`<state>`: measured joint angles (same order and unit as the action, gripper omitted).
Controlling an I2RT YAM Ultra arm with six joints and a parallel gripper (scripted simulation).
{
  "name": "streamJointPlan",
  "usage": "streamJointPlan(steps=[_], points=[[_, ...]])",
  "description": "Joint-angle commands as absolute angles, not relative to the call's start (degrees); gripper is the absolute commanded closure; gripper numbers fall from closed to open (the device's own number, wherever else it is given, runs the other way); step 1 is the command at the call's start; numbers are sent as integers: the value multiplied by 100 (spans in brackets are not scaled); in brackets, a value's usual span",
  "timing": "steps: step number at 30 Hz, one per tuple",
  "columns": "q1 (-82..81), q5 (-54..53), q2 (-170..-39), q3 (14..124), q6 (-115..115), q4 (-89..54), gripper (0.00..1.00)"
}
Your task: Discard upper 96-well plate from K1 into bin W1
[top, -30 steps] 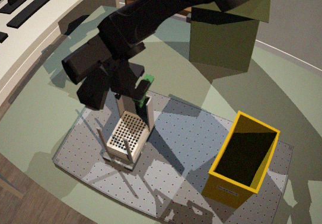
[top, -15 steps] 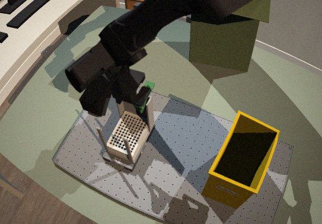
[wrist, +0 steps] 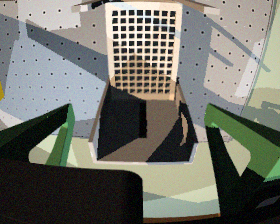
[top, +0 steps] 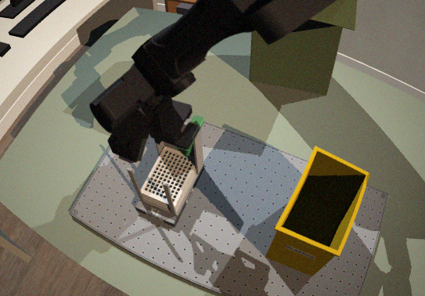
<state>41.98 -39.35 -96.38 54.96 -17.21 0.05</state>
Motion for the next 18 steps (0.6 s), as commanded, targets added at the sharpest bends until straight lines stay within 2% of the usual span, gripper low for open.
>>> streamJointPlan(steps=[1,18], points=[[4199,-3877,-9679,5521,-1642,168,0],[3939,-3676,-10123,5690,-1431,572,0]])
